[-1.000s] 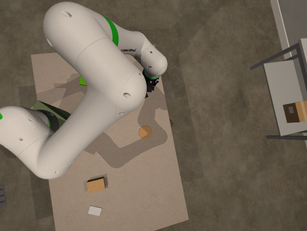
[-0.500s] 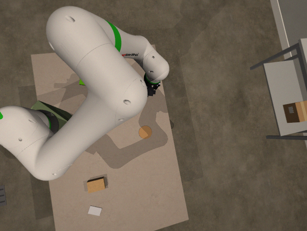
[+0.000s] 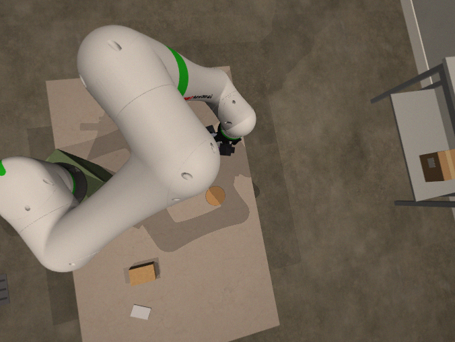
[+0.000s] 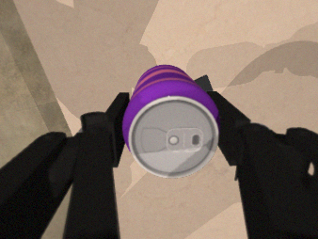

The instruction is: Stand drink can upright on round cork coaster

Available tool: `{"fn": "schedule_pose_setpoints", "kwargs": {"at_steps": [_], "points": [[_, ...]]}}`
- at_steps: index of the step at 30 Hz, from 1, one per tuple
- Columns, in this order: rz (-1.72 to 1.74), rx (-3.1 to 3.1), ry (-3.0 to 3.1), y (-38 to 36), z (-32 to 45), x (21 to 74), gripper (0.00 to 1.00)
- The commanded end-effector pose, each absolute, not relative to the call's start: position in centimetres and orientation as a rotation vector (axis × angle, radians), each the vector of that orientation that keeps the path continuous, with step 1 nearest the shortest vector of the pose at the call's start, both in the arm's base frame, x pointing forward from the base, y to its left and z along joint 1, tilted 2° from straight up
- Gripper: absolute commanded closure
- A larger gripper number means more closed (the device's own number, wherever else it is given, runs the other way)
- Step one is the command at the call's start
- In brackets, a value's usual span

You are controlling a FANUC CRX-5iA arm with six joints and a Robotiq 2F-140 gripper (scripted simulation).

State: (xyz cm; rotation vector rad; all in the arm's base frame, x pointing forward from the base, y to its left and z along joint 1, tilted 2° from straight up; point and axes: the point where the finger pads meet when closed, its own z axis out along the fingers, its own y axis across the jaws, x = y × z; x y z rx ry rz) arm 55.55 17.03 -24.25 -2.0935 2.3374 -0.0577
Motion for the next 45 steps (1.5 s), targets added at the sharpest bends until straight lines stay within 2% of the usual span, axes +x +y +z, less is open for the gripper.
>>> {"fn": "schedule_pose_setpoints", "kwargs": {"at_steps": [1,23,45], "points": [[-0.058,-2.093,2.335,15.1,-24.1,56.0,0.9],[-0.058,-2.093,2.335,2.5,-23.6,56.4,0.9],[-0.059,-2.093,2.335,-5.0,-23.4,55.2,0.9]]}}
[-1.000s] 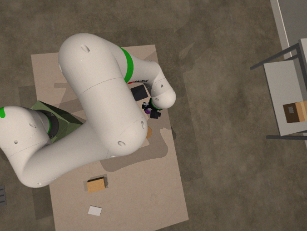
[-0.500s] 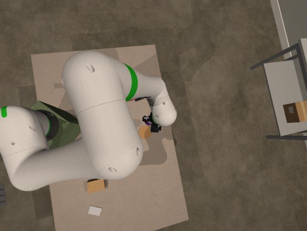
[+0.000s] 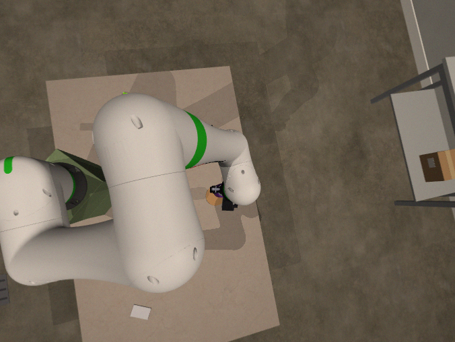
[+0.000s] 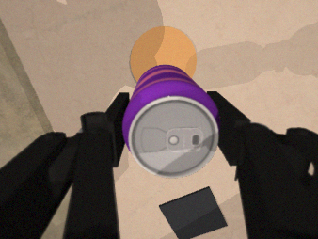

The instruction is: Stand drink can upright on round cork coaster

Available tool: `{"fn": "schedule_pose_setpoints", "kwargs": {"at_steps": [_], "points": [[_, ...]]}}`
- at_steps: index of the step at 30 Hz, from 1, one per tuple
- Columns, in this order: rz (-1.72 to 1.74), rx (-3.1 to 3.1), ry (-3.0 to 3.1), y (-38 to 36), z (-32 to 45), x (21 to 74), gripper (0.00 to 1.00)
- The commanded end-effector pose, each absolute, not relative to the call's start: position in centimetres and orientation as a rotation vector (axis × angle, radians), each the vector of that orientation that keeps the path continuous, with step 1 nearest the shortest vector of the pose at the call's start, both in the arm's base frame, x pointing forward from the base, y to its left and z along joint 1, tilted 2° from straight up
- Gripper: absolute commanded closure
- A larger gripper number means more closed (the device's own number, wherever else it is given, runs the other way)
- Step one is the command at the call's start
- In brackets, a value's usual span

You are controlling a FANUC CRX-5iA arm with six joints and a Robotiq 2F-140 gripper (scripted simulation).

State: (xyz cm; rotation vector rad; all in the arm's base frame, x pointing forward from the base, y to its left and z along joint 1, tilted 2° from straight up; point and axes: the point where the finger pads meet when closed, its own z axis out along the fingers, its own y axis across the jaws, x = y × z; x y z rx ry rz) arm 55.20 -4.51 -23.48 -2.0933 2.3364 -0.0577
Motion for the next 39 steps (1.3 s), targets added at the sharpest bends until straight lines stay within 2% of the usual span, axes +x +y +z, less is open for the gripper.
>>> {"fn": "schedule_pose_setpoints", "kwargs": {"at_steps": [1,22,29,39], "points": [[-0.059,-2.093,2.335,-5.3,-23.4,55.1,0.9],[-0.06,-2.093,2.335,-6.6,-23.5,54.8,0.9],[-0.059,-2.093,2.335,-6.8,-29.7,54.8,0.9],[-0.059,-2.093,2.335,-6.9,-31.8,54.9,0.9]]}}
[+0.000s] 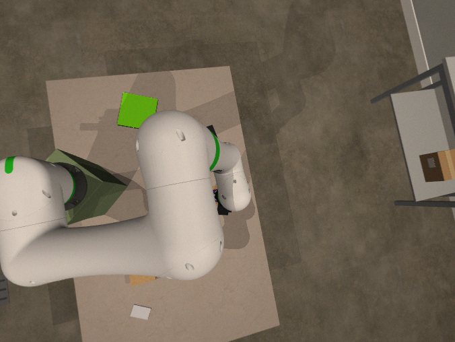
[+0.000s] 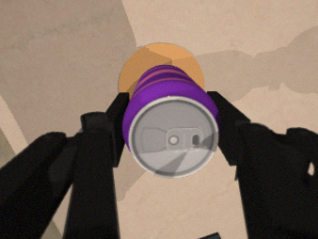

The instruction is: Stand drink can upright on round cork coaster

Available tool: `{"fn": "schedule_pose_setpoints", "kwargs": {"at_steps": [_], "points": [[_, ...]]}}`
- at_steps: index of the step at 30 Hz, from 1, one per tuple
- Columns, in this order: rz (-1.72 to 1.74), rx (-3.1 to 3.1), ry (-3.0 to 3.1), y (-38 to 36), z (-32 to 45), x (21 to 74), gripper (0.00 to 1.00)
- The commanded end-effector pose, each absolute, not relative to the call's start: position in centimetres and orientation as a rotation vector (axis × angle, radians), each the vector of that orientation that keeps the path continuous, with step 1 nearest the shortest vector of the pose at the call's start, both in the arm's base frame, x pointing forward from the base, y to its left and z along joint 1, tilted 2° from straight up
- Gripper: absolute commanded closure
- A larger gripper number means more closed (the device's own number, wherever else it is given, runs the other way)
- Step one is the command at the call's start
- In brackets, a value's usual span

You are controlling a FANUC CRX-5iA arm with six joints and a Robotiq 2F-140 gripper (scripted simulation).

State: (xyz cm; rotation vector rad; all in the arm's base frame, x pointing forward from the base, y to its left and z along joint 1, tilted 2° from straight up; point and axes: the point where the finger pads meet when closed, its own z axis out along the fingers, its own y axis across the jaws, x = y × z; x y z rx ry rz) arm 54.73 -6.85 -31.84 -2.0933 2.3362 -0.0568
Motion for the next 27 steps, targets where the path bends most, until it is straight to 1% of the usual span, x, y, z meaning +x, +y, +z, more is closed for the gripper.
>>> {"fn": "schedule_pose_setpoints", "kwargs": {"at_steps": [1,27], "points": [[-0.059,-2.093,2.335,-6.9,-31.9,54.9,0.9],[-0.06,-2.093,2.335,-6.9,-33.3,55.1,0.9]]}}
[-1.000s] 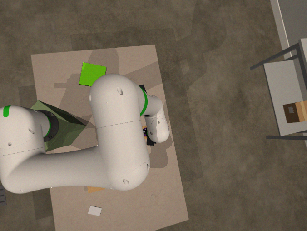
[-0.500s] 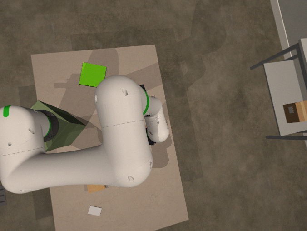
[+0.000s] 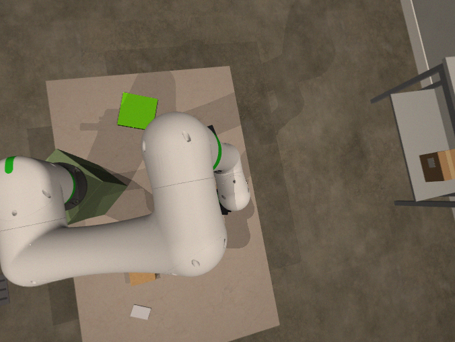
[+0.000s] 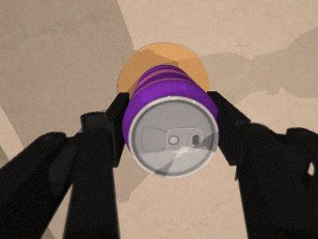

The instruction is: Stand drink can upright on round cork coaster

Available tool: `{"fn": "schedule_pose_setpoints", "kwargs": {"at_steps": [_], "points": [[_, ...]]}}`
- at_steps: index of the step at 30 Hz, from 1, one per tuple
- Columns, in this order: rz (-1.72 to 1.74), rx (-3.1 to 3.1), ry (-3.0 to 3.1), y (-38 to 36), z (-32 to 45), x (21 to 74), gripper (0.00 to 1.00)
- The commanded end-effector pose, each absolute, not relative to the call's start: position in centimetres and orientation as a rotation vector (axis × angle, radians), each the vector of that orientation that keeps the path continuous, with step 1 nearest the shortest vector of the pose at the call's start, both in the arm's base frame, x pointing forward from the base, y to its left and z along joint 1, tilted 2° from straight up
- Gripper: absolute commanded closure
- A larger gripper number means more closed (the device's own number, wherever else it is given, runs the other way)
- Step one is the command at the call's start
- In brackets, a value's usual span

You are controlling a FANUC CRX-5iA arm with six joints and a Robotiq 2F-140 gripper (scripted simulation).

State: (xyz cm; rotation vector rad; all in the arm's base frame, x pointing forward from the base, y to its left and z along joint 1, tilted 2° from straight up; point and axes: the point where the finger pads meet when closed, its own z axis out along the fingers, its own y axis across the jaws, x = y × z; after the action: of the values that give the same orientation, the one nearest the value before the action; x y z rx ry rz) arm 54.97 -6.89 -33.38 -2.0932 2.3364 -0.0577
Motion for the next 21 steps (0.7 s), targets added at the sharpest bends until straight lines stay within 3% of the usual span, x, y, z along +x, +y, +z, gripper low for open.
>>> {"fn": "schedule_pose_setpoints", "kwargs": {"at_steps": [1,2,21], "points": [[-0.06,-2.093,2.335,-6.89,-33.3,55.07,0.9],[-0.06,-2.093,2.335,-6.89,-33.3,55.07,0.0],[-0.06,-2.093,2.335,-6.89,-33.3,55.07,0.0]]}}
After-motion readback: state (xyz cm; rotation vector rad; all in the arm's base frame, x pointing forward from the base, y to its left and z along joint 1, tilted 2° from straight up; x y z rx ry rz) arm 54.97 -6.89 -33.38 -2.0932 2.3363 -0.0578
